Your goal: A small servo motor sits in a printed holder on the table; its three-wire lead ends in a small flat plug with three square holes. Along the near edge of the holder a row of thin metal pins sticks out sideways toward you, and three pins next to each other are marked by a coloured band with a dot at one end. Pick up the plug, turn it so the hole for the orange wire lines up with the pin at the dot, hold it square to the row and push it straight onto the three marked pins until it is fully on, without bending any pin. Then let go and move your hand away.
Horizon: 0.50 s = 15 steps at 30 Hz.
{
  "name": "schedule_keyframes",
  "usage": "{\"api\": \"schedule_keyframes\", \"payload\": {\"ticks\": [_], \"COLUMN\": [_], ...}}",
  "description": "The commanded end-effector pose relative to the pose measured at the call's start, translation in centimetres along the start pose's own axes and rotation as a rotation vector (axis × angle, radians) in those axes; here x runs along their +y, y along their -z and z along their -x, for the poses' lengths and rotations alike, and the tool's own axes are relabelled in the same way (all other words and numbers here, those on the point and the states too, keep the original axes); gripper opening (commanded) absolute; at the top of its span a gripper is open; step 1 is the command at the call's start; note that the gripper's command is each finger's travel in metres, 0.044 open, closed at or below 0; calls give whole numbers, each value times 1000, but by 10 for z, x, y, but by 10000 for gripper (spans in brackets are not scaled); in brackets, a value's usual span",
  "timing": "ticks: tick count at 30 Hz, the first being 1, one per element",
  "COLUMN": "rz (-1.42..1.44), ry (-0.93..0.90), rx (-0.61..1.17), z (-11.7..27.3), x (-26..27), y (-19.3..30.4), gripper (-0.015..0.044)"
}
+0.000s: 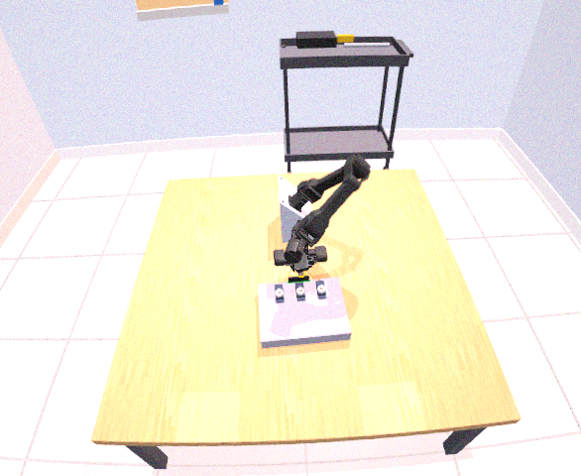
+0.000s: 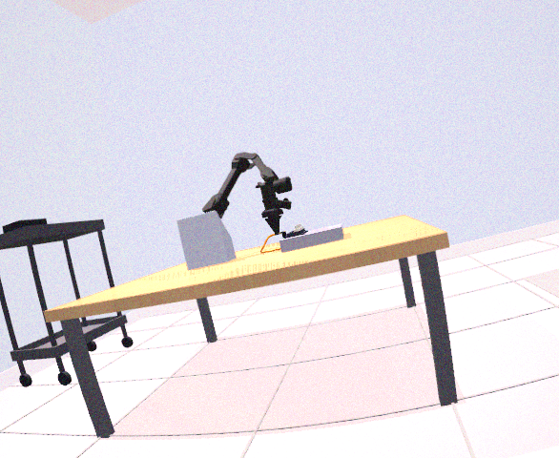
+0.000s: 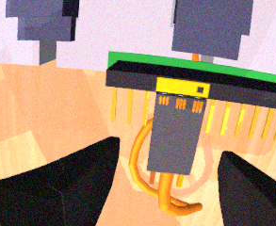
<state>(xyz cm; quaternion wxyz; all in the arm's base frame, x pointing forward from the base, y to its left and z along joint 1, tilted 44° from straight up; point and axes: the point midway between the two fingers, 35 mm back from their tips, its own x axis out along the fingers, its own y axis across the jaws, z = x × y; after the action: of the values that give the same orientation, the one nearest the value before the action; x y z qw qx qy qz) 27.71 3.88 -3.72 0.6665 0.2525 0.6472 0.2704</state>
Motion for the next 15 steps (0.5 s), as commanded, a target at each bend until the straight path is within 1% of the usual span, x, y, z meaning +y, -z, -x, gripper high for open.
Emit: {"api": "schedule_keyframes", "payload": {"ticks": [1, 4, 6, 15], "rz": [4, 4, 4, 4], "ry": [5, 5, 5, 5], "rx": [-5, -5, -5, -5], "z": [19, 54, 57, 57], "x": [-2, -1, -1, -1], "y": [-2, -1, -1, -1], "gripper": [315, 394, 440, 440]}}
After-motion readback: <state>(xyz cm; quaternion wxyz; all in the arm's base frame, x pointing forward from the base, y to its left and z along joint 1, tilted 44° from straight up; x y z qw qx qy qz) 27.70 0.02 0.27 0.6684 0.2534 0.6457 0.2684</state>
